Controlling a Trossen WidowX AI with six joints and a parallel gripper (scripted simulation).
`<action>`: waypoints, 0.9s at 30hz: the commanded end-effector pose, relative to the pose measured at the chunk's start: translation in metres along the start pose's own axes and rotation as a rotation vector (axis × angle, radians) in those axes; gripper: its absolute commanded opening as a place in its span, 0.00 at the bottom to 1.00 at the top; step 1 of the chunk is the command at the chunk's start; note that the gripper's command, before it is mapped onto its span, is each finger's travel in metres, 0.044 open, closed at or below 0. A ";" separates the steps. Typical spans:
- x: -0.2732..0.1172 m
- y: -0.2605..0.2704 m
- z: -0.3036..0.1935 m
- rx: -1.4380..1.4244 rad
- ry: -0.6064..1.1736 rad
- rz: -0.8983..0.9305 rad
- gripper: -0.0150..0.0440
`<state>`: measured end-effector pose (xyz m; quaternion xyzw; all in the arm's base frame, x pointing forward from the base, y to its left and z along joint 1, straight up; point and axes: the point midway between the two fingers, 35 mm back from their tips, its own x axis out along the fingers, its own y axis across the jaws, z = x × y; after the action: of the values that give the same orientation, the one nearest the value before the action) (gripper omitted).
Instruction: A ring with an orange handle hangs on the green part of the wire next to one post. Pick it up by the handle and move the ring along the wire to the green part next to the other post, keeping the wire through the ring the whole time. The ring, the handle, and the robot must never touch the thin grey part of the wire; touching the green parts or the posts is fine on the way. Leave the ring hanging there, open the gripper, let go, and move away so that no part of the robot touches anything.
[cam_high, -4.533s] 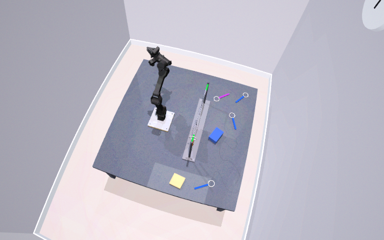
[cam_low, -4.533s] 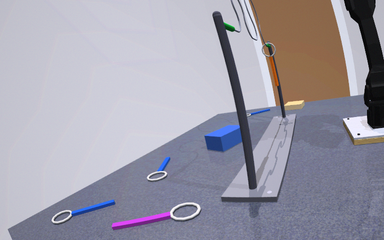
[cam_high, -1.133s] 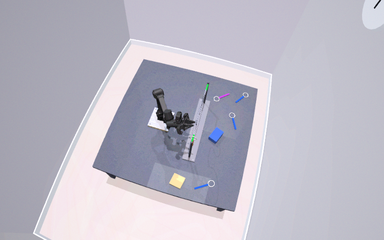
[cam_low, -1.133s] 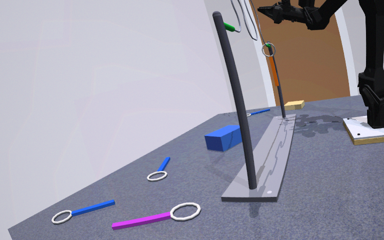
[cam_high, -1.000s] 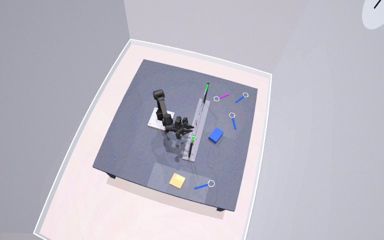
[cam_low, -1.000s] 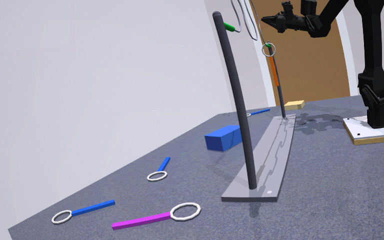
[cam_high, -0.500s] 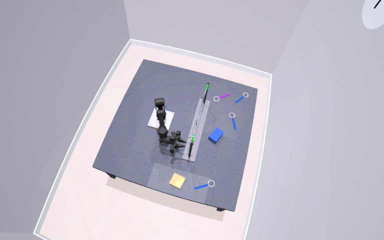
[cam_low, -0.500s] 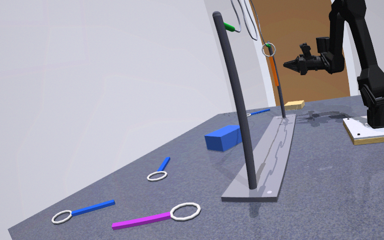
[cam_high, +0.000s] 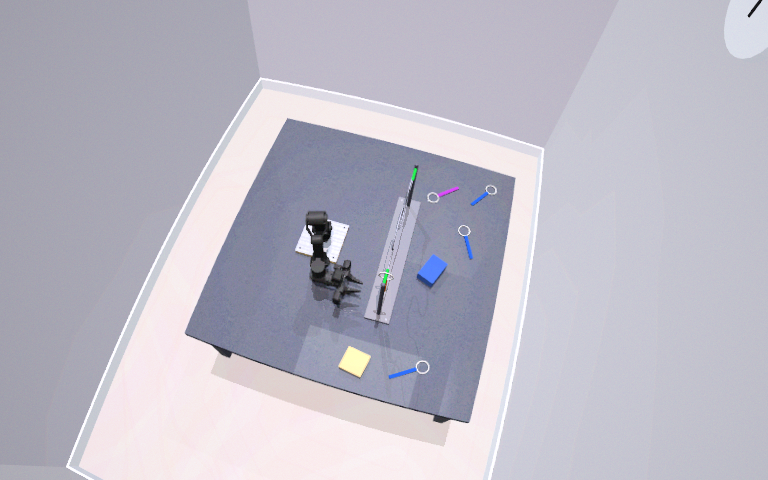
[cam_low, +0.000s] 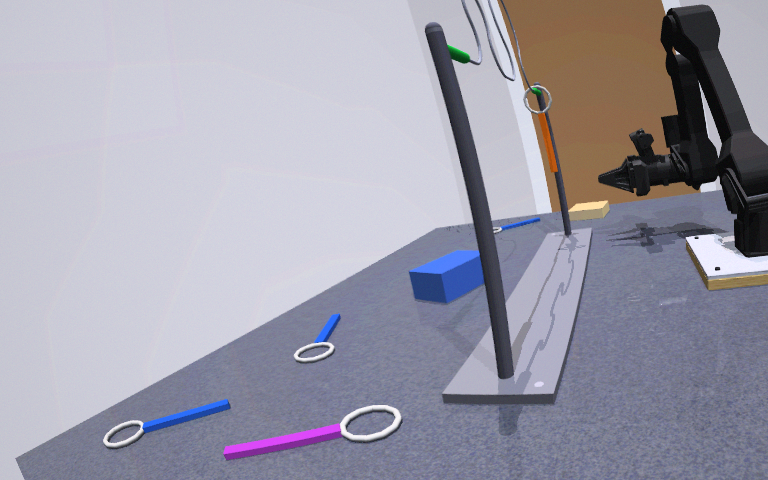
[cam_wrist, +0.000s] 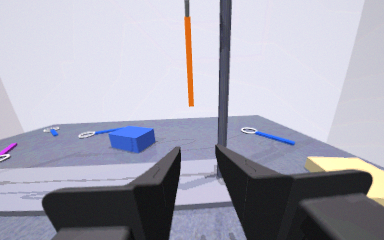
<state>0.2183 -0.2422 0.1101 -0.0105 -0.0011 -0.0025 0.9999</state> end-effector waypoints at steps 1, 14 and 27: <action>0.006 0.001 0.003 0.001 0.002 0.003 0.53; 0.049 0.002 0.048 0.000 -0.003 0.003 0.53; 0.066 0.000 0.049 0.000 -0.004 0.003 0.53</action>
<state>0.2792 -0.2402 0.1600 -0.0144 -0.0039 0.0003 0.9999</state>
